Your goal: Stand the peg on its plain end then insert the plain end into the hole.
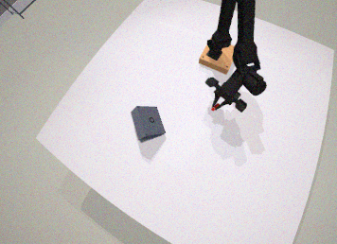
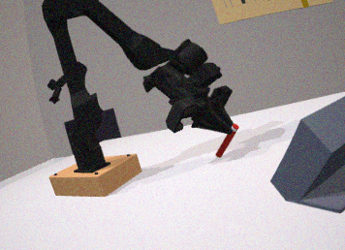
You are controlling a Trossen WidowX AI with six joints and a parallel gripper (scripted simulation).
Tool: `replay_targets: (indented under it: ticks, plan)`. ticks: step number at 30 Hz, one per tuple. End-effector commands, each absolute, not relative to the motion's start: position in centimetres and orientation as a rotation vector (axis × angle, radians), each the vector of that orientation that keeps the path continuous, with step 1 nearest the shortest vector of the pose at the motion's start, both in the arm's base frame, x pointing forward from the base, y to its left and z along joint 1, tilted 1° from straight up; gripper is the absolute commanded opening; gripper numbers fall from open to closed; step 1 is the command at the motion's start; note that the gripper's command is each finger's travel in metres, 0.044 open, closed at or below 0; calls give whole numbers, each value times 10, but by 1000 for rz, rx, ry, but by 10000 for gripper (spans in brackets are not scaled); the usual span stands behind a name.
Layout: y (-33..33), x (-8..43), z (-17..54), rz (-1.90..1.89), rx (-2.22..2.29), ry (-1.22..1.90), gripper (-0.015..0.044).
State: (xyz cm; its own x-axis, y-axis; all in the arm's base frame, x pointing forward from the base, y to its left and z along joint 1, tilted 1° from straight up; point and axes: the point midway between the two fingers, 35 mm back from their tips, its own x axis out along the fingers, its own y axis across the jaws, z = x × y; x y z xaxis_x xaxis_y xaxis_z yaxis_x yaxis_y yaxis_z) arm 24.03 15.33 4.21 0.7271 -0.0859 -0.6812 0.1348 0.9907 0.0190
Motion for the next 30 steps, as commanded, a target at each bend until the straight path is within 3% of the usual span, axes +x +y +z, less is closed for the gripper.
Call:
replay_targets:
  ticks: [1,30]
  plan:
    - [153,237,43,-123,71,707,50]
    - [156,217,44,-129,54,458,50]
